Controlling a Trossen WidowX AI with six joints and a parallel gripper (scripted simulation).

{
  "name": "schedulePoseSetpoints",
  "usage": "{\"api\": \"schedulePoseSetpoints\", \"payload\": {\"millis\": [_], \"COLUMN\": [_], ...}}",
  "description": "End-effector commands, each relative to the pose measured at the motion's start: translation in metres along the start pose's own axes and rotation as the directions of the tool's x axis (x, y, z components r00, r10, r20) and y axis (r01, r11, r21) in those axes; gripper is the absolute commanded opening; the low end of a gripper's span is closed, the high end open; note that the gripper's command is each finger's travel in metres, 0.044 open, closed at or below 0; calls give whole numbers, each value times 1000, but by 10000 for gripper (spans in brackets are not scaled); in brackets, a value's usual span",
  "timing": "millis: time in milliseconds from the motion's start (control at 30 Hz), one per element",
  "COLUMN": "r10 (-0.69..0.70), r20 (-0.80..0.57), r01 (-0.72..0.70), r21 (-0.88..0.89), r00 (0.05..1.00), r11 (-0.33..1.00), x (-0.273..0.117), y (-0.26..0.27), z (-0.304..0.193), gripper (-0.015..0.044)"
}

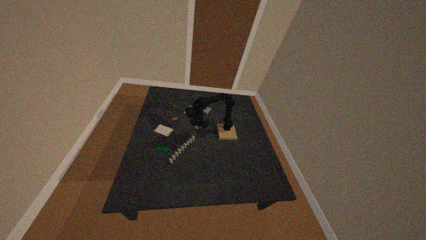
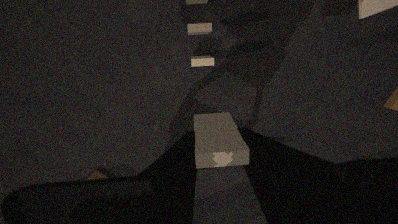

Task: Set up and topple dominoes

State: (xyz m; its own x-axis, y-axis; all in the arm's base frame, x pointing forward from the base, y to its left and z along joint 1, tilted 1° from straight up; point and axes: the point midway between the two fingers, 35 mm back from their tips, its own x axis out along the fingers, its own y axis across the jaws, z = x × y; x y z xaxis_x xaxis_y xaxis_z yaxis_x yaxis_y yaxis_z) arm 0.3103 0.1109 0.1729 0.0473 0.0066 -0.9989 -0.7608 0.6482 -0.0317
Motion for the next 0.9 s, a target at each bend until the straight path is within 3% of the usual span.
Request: {"api": "schedulePoseSetpoints", "payload": {"millis": [0,867], "r10": [7,7], "r20": [-3,-3], "r01": [-7,-7], "r21": [7,7], "r00": [1000,1000], "r11": [1000,1000], "x": [12,131], "y": [-1,1], "z": [1,-2], "gripper": [107,107]}}
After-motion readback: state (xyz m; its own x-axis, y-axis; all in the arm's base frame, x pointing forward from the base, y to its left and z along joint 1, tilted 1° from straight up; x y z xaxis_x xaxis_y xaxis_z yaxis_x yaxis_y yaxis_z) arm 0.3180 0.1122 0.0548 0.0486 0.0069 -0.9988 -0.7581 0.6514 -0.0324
